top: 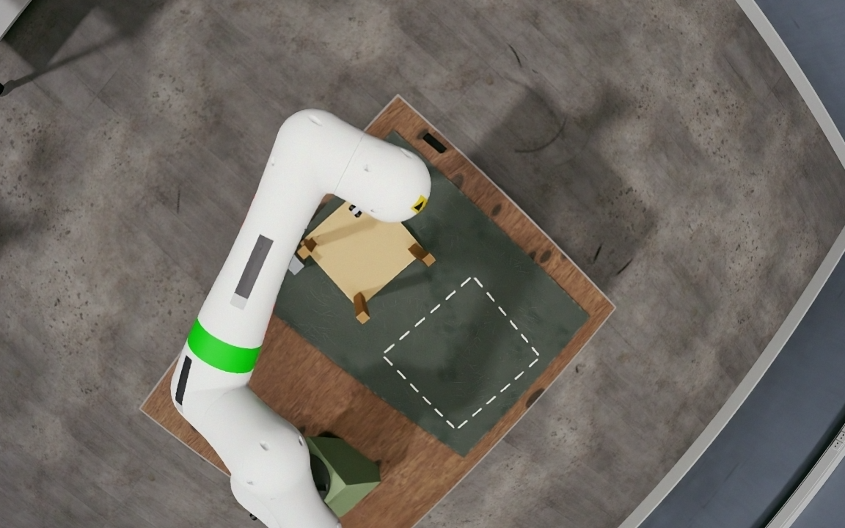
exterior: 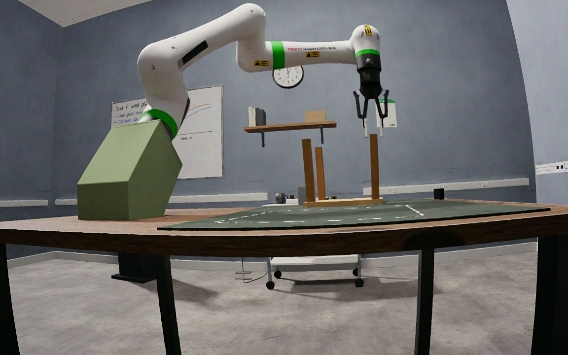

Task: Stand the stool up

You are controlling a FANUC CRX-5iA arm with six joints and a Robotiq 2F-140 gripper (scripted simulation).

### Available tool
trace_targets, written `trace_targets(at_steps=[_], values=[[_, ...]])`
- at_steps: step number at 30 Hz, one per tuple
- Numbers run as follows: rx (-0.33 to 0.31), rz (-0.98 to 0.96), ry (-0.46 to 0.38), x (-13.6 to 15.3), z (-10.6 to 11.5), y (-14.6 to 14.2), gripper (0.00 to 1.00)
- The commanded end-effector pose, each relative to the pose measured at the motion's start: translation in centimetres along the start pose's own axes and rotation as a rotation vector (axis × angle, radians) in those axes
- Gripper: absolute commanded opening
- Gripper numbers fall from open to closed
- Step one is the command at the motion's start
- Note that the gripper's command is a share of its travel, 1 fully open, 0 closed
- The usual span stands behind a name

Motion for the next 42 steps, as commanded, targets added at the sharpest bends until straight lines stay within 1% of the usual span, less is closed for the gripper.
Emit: trace_targets(at_steps=[1, 9, 11, 18, 23, 26, 35, 36, 42], values=[[0.002, 0.000, 0.001, 0.0, -0.7, 0.0, 0.38], [0.002, 0.000, 0.001, 0.0, -3.4, 0.0, 0.38], [0.002, 0.000, 0.001, 0.0, -3.4, 0.0, 0.38], [0.002, 0.000, 0.000, 0.0, -6.0, 0.1, 0.38], [0.002, 0.000, 0.000, 0.0, -7.4, 0.1, 0.38], [0.002, 0.000, 0.000, 0.0, -7.9, 0.1, 0.38], [0.002, 0.000, 0.000, 0.0, -8.3, 0.1, 0.38], [0.002, 0.000, 0.000, 0.0, -8.3, 0.1, 0.10], [0.002, 0.000, 0.000, 0.0, -8.3, 0.1, 0.10]])
Point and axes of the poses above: the point where the finger pads meet when closed, its own z axis back along the fingers, its own y axis across the jaws, x = y × z, the point moved 7 cm from there along z, back along the fingers, and after that the axes turned 9 degrees about -z, right-handed, at the moved point
